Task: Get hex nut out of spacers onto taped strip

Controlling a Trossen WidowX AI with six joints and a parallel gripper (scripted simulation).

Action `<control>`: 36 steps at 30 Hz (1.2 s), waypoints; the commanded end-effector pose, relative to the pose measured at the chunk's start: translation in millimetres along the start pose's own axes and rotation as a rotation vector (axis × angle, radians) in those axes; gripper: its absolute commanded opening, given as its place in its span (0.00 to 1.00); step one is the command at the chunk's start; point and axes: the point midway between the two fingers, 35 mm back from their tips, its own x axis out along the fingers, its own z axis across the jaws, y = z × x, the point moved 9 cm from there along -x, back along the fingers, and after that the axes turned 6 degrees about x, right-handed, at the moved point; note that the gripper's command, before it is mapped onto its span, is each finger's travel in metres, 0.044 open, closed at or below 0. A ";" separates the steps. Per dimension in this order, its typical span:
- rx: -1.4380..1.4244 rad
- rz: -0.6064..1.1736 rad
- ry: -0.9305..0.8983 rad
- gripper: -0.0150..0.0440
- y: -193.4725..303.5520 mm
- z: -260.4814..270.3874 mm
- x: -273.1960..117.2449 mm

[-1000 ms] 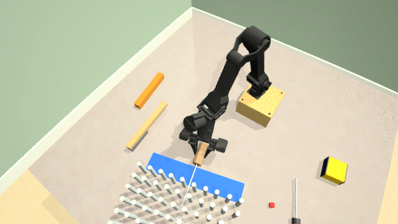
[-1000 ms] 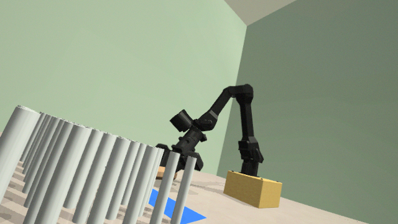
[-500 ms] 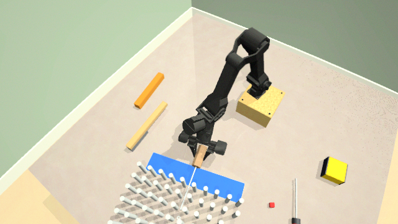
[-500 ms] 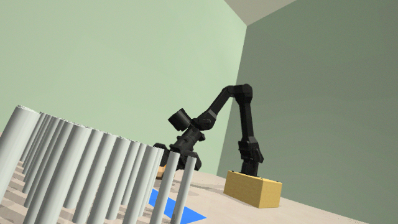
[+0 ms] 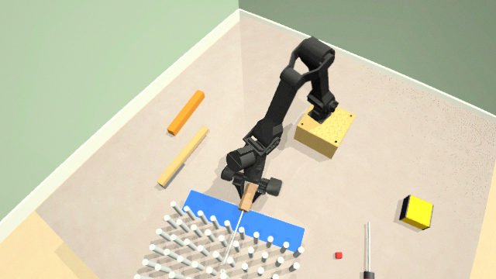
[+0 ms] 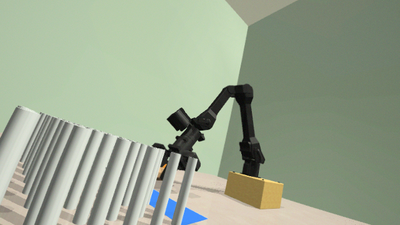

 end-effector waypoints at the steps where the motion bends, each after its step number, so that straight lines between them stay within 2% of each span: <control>1: 0.004 0.002 -0.004 0.25 3.0 0.3 1.3; 36: 0.004 0.004 -0.004 0.25 11.4 -1.0 15.7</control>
